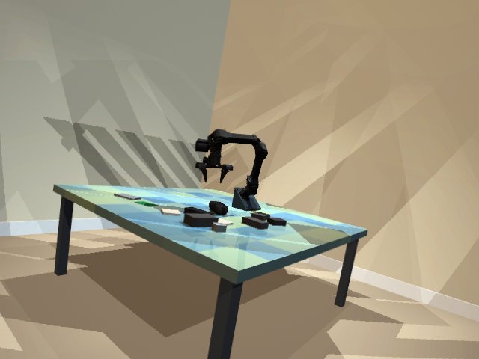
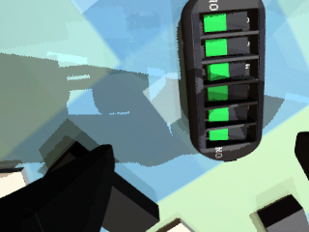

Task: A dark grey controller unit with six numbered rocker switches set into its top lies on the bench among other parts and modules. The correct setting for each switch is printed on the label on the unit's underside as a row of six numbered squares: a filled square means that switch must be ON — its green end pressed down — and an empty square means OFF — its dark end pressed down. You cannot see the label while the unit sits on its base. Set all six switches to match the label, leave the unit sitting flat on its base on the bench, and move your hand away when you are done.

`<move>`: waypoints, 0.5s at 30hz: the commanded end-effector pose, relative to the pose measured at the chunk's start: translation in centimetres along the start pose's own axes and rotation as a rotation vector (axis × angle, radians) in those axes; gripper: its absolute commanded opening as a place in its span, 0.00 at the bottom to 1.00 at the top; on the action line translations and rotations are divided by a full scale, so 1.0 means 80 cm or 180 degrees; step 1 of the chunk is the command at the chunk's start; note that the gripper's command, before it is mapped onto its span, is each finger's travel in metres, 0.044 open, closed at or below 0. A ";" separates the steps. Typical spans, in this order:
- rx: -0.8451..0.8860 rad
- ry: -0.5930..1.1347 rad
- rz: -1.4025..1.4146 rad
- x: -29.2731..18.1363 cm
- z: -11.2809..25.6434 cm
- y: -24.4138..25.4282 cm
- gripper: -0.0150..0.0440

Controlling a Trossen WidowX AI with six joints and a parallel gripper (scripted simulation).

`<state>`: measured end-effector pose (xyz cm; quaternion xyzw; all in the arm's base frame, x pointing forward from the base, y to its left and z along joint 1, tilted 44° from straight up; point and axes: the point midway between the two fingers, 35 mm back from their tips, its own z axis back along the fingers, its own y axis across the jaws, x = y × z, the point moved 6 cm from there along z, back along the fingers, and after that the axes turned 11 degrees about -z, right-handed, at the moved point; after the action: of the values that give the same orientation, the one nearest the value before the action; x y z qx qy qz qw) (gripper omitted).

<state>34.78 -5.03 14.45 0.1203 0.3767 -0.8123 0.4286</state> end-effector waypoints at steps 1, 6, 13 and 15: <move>0.0291 0.0062 -0.0025 0.002 0.041 -0.016 0.64; 0.0291 0.0062 -0.0025 0.002 0.041 -0.016 0.42; 0.0291 0.0062 -0.0025 0.002 0.041 -0.016 0.25; 0.0291 0.0062 -0.0025 0.002 0.041 -0.016 0.25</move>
<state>34.15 -6.98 17.24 0.1496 0.3437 -0.8276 0.4178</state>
